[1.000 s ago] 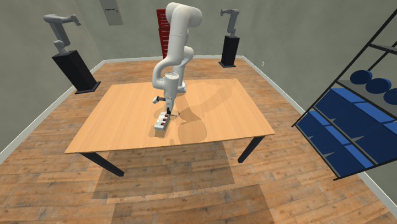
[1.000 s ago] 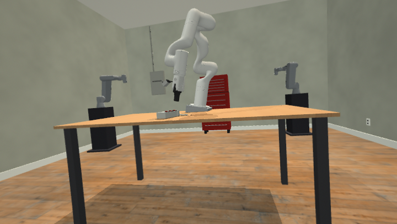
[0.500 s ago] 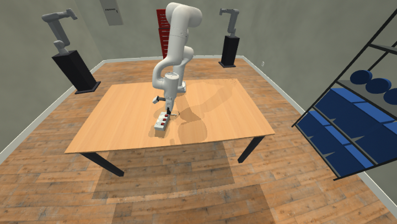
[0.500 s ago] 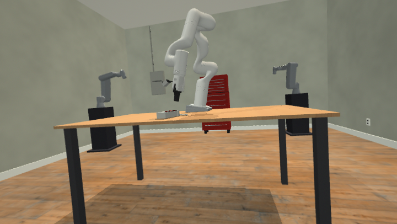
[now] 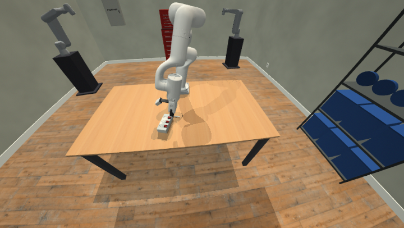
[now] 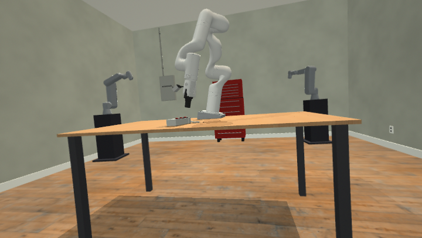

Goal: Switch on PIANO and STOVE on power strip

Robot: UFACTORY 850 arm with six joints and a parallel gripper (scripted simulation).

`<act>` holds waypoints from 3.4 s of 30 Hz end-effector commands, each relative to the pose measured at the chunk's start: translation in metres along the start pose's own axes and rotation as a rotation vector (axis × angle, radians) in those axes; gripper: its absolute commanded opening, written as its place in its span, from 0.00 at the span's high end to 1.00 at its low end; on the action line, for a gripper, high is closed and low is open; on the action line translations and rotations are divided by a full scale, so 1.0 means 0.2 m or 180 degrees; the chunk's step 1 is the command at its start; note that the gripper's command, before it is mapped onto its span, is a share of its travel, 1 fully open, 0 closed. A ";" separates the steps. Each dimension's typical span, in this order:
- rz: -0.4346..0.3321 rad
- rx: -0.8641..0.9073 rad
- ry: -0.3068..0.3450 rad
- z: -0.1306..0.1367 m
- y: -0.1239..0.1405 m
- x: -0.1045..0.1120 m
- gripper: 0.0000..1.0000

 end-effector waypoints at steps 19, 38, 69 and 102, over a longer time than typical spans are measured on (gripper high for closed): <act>0.0001 -0.0001 -0.0006 0.00 0.00 0.00 0.00; 0.0144 0.0008 0.0089 0.02 0.00 -0.03 0.00; 0.1162 0.0079 0.0103 0.00 -0.05 -0.16 0.00; 0.1163 0.0079 0.0103 0.00 -0.05 -0.16 0.00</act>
Point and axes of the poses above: the point where the finger pads meet when closed, its own x axis back along the fingers, its own z axis across the jaws, y = z × x, the point moved 7 cm from there along x, back along the fingers, and after that the axes turned 10 degrees about x, right-handed, at the moved point
